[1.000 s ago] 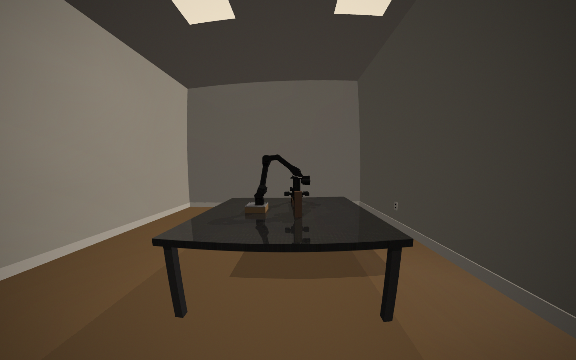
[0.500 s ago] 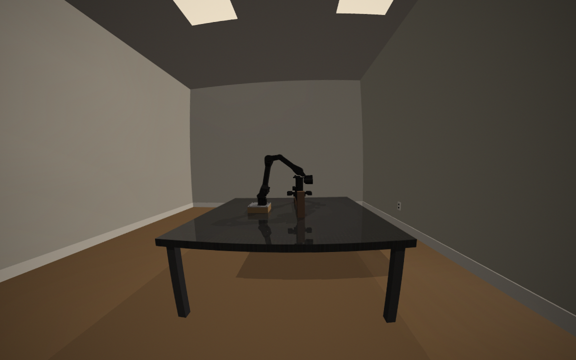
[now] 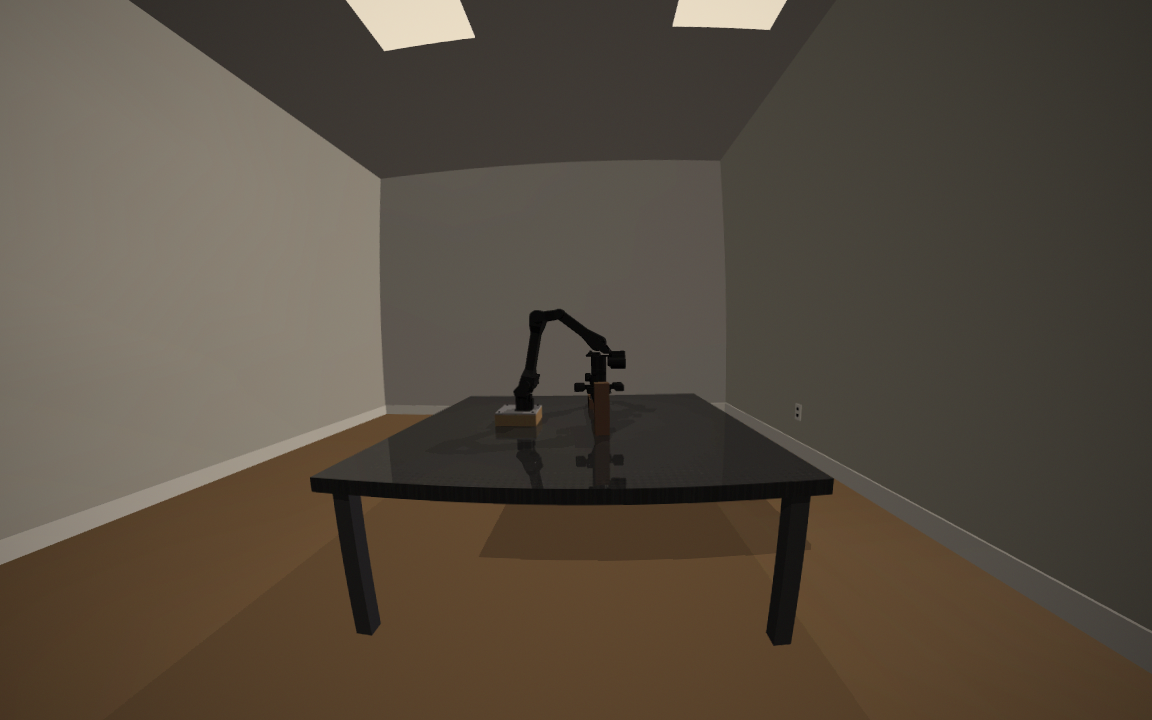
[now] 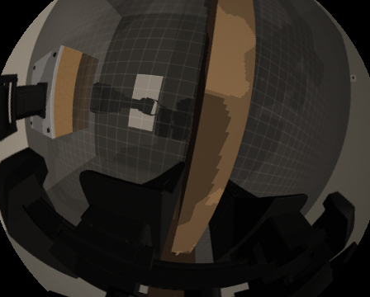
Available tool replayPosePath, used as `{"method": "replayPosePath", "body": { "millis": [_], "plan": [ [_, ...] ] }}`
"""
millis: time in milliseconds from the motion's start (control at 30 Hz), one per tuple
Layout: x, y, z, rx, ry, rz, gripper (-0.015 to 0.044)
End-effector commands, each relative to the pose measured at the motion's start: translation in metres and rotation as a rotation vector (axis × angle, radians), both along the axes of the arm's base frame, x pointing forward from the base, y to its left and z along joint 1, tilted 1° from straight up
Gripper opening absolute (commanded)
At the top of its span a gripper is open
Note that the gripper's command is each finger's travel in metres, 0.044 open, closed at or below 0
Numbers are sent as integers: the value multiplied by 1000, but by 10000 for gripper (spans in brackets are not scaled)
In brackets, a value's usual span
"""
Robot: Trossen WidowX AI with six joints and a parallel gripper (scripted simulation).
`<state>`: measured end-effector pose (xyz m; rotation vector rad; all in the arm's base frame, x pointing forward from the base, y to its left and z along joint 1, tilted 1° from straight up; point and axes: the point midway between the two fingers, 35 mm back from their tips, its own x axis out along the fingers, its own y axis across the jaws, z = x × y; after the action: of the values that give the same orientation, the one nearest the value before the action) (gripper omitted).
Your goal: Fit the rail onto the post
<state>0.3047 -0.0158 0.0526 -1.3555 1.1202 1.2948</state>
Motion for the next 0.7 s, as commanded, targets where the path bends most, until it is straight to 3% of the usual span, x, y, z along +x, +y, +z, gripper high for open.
{"method": "replayPosePath", "body": {
  "millis": [0,667],
  "plan": [
    [0,0,2,1,-3,-1,0],
    [-1,0,0,1,-3,-1,0]
  ]
}}
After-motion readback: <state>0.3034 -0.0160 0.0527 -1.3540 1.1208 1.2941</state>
